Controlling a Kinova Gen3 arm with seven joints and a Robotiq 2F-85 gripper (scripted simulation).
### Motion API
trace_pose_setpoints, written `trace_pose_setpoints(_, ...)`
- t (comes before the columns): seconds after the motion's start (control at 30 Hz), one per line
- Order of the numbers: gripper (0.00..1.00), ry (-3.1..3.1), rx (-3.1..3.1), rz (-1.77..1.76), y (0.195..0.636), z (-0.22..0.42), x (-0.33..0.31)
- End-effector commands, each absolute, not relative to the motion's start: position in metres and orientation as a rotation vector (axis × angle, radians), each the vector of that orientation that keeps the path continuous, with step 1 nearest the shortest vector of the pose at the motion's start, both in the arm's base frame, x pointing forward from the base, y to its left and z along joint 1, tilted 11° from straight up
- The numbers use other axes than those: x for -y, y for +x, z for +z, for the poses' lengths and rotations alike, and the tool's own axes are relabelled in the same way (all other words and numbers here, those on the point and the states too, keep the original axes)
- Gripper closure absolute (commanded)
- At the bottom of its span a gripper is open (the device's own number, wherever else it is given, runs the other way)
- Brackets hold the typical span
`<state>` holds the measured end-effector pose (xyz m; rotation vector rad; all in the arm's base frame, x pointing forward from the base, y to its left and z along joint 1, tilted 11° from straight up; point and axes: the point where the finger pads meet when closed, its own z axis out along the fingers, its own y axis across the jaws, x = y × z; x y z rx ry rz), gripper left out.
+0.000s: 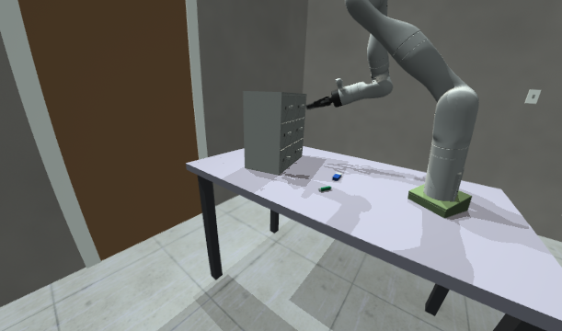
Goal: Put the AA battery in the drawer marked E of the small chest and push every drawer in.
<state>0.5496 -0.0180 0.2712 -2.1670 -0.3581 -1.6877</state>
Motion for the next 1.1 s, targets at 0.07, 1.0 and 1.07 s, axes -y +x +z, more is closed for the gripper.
trace_pose_setpoints(0.07,0.67,-2.161,0.367,-1.689,0.554,0.273,0.014)
trace_pose_setpoints(1.0,0.67,-2.161,0.367,-1.689,0.573,0.276,0.005)
trace_pose_setpoints(1.07,0.67,-2.161,0.367,-1.689,0.573,0.276,0.005)
